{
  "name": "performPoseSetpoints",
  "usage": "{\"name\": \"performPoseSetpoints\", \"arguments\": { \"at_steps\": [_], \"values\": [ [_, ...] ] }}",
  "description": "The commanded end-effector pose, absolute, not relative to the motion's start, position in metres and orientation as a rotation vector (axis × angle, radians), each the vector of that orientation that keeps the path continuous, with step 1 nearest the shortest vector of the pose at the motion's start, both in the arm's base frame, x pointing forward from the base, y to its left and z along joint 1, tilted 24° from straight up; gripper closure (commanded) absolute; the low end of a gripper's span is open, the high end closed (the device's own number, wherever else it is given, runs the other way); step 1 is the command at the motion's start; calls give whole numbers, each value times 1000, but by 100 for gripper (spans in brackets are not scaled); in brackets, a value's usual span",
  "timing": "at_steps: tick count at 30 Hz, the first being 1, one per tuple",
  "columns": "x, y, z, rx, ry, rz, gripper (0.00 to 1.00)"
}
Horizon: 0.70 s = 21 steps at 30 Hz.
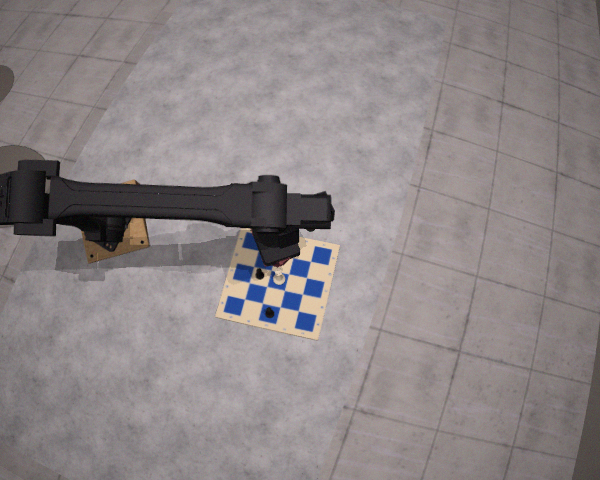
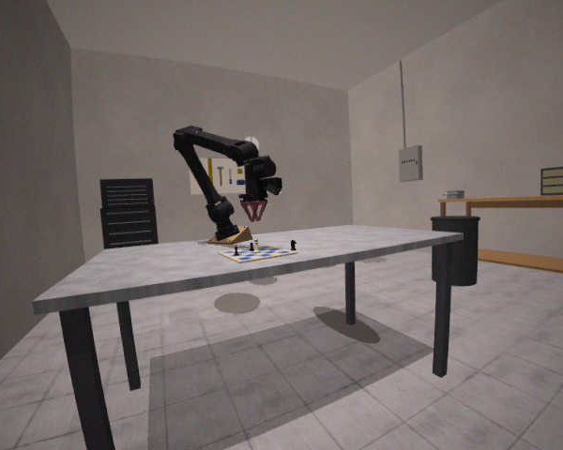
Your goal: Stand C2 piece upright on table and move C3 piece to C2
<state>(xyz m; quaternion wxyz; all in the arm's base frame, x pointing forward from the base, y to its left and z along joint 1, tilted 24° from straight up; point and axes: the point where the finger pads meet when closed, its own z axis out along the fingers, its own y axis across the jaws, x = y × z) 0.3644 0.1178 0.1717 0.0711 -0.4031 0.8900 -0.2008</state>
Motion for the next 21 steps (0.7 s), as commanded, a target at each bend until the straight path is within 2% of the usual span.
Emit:
{"name": "performPoseSetpoints", "arguments": {
  "at_steps": [1,21],
  "values": [
    [372,127,185,-1218,2637,-590,60],
    [375,116,165,-1209,2664,-596,60]
  ]
}}
